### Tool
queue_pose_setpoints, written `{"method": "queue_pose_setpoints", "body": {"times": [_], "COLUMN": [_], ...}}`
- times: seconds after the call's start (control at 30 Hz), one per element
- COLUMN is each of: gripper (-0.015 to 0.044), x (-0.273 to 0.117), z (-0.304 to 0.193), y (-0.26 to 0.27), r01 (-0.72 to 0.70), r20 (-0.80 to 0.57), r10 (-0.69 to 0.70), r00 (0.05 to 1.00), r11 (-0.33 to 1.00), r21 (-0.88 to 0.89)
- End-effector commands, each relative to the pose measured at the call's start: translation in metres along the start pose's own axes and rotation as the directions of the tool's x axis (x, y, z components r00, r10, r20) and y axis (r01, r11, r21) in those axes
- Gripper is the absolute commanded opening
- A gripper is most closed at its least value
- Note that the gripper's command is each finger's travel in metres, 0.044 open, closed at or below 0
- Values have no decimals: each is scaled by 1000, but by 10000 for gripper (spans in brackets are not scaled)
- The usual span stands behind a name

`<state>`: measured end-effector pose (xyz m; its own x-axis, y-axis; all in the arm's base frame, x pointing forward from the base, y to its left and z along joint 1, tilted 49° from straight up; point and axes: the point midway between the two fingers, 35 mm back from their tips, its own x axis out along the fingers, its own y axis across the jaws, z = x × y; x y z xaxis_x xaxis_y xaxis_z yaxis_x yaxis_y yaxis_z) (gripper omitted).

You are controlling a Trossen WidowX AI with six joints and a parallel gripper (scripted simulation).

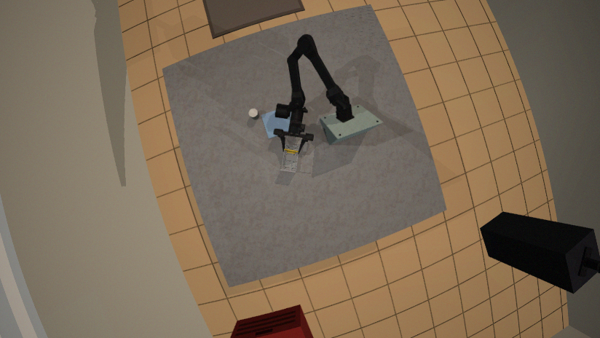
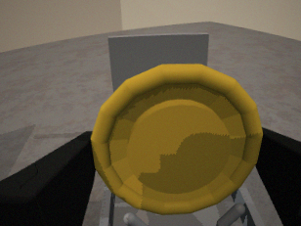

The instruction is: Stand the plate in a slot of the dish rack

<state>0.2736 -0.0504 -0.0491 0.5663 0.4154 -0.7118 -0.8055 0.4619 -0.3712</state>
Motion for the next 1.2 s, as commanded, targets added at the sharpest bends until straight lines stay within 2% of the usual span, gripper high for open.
{"method": "queue_pose_setpoints", "body": {"times": [0.0, 0.27, 0.57, 0.77, 1.17], "gripper": [400, 400, 400, 400, 400], "x": [0, 0, -9, -8, -1], "z": [0, 2, 109, 118, 119], "y": [0, 0, -2, -7, 11], "r01": [0, -1, -20, -21, -95], "r20": [0, -1, 6, 7, -209], "r10": [0, 1, 21, 22, 155], "r00": [1000, 1000, 1000, 1000, 966], "r11": [1000, 1000, 1000, 1000, 958], "r21": [0, -1, -24, -20, 269]}}
